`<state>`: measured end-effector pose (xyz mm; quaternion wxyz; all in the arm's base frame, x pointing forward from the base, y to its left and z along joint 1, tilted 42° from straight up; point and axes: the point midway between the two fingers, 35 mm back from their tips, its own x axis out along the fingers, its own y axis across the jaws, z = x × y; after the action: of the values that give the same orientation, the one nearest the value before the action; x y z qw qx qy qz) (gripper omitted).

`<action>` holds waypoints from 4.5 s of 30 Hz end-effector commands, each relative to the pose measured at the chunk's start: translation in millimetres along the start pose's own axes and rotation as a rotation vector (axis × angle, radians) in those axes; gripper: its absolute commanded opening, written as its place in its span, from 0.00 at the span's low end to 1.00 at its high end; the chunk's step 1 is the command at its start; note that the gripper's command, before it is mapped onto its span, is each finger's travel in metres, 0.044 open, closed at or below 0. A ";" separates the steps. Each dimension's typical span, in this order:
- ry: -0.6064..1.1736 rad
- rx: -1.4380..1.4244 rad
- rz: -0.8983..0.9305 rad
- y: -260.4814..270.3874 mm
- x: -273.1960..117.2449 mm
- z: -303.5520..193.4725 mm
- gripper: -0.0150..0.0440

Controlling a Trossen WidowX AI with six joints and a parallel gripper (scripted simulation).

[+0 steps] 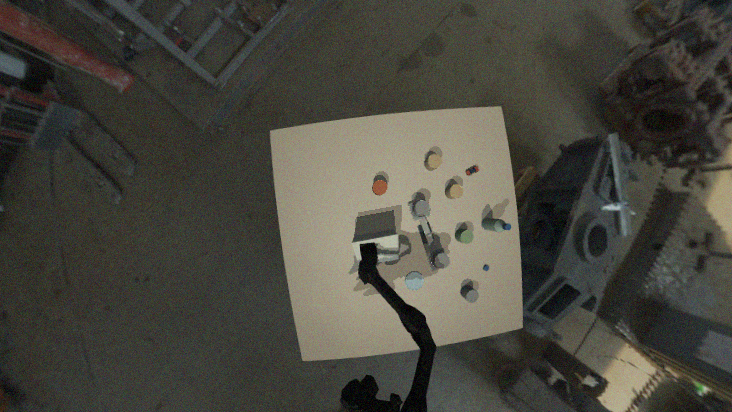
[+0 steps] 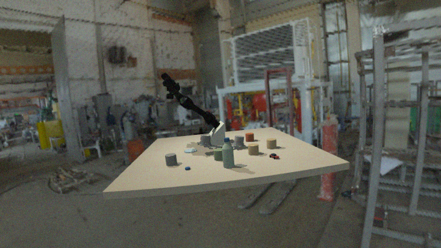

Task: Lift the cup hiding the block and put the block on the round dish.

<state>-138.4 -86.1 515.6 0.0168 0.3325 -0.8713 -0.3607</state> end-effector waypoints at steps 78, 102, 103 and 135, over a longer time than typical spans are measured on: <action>-1.952 0.577 -0.689 -197.8 -283.6 373.1 1.00; -1.524 1.140 -1.282 -361.1 -257.5 310.3 1.00; -1.524 1.140 -1.282 -361.1 -257.5 310.3 1.00; -1.686 1.845 -0.505 -403.2 -318.0 367.6 1.00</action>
<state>233.8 115.4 58.7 -0.8502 0.0710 -0.4500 0.2638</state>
